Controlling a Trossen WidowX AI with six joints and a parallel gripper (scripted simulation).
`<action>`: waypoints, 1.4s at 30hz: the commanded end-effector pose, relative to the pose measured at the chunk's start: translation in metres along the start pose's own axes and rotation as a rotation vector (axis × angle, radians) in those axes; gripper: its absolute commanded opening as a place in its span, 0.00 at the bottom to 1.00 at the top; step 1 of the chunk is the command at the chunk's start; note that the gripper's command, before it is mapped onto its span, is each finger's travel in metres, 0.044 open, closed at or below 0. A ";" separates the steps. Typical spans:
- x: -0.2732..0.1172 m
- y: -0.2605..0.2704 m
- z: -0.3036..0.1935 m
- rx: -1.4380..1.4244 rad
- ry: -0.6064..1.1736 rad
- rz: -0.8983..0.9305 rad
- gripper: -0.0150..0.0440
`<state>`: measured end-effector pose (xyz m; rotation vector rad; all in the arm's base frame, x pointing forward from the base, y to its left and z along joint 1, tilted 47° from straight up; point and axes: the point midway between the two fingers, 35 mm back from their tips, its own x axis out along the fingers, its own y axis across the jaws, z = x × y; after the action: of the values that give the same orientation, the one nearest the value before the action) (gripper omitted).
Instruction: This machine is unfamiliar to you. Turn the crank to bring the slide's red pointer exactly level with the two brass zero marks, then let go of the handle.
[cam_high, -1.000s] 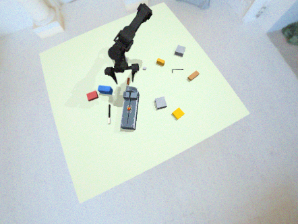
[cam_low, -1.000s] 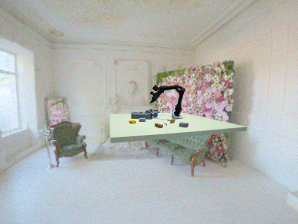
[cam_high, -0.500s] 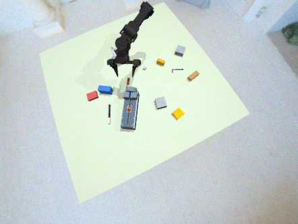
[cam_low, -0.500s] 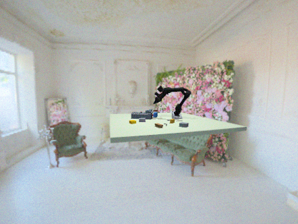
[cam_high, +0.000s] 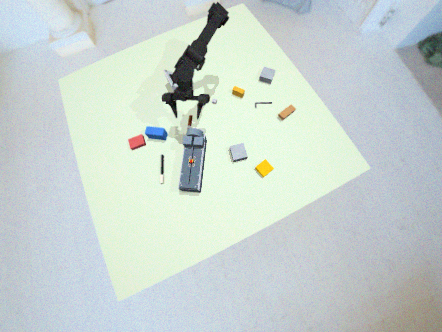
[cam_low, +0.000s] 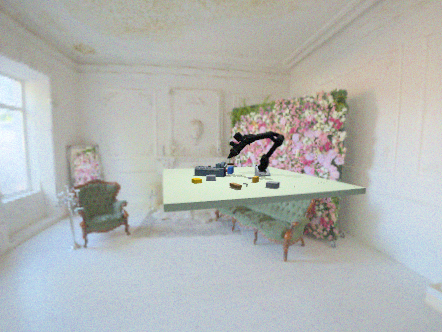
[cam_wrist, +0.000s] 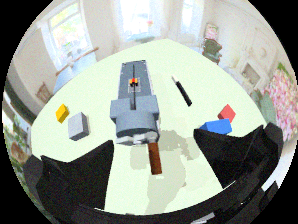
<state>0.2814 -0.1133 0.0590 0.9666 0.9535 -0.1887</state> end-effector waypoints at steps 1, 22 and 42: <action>0.009 0.001 -0.011 0.001 -0.008 0.000 1.00; 0.032 0.001 -0.031 0.001 -0.007 -0.001 1.00; 0.053 0.001 -0.054 0.002 -0.008 0.003 1.00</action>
<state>0.2819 -0.0611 0.0132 0.9631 0.9420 -0.1858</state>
